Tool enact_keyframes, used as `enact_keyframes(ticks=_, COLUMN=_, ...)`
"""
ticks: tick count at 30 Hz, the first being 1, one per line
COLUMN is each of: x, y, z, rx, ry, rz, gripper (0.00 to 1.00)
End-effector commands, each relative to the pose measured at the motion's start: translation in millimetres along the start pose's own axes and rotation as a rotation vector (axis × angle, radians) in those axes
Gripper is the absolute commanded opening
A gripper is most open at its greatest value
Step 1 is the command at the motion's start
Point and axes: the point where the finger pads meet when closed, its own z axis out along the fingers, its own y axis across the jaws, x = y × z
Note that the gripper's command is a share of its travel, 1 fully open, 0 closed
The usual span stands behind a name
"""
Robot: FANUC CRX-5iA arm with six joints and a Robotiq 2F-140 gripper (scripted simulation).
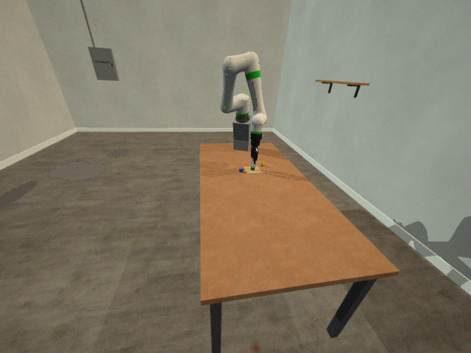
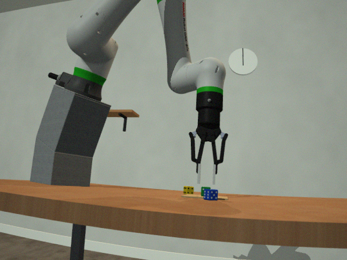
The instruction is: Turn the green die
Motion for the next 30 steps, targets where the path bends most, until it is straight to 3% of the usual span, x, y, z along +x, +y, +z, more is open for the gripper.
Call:
enact_keyframes(ticks=1, x=0, y=0, z=0, rx=0.000, ry=0.000, rz=0.000, gripper=0.28)
enact_keyframes(ticks=22, x=0, y=0, z=-40, rx=0.000, ry=0.000, rz=0.000, gripper=0.28)
enact_keyframes(ticks=30, x=0, y=2, z=-41, rx=-0.009, ry=0.022, rz=0.000, gripper=0.28)
